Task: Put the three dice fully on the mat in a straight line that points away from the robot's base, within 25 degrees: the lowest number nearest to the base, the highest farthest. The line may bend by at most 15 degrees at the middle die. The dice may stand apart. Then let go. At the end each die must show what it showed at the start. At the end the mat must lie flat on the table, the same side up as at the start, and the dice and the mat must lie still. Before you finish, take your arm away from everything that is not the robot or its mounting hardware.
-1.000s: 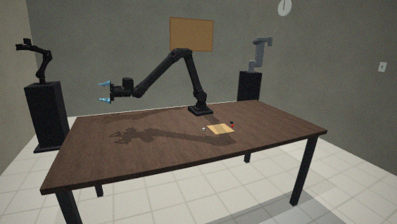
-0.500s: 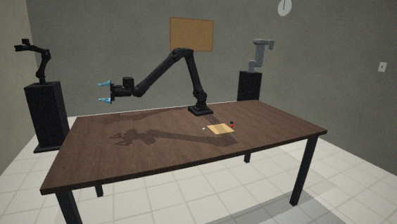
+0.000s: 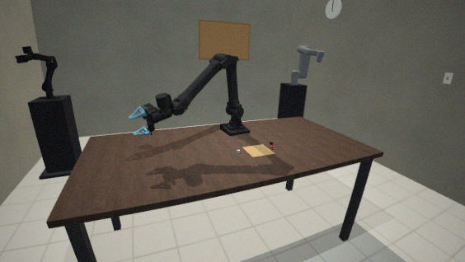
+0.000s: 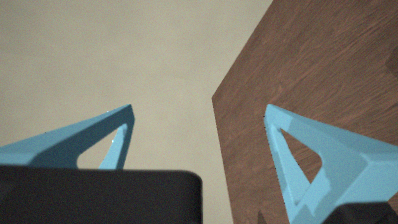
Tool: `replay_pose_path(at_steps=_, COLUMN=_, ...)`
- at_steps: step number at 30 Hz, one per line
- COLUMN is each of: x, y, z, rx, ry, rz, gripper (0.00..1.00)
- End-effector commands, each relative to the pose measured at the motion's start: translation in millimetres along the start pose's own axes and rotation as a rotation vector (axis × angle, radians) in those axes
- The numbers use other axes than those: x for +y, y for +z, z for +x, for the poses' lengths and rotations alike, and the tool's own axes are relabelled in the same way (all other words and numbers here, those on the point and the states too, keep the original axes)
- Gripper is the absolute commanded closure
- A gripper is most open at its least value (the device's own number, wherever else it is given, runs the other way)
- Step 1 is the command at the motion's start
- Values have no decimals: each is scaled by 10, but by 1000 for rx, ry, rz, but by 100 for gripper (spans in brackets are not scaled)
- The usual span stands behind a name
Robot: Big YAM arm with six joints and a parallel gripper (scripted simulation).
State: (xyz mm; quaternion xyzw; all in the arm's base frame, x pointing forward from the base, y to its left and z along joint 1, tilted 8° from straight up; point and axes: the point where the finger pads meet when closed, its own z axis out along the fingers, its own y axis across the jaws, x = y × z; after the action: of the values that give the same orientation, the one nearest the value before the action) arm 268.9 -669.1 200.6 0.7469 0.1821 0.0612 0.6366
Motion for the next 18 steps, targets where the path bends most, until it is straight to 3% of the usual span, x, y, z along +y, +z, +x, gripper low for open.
replay_pose_path(at_steps=1, x=319, y=-268, z=651, rx=100, ry=-152, rz=9, gripper=0)
replay_pose_path(at_steps=2, x=319, y=-268, z=651, rx=100, ry=-152, rz=9, gripper=0)
replay_pose_path(at_steps=3, x=315, y=-397, z=983, rx=157, ry=-206, rz=35, gripper=0)
replay_pose_path(at_steps=6, x=293, y=-685, z=1567, rx=263, ry=-310, rz=76, gripper=0)
replay_pose_path(at_steps=9, x=289, y=-733, z=1648, rx=279, ry=-326, rz=81, gripper=0)
replay_pose_path(at_steps=11, x=235, y=-1148, z=2248, rx=401, ry=-453, rz=118, gripper=0)
replay_pose_path(at_steps=12, x=232, y=-1171, z=2277, rx=407, ry=-460, rz=120, gripper=0)
replay_pose_path(at_steps=13, x=204, y=-1358, z=2496, rx=458, ry=-512, rz=131, gripper=0)
replay_pose_path(at_steps=18, x=95, y=-1987, z=3087, rx=614, ry=-678, rz=155, gripper=0)
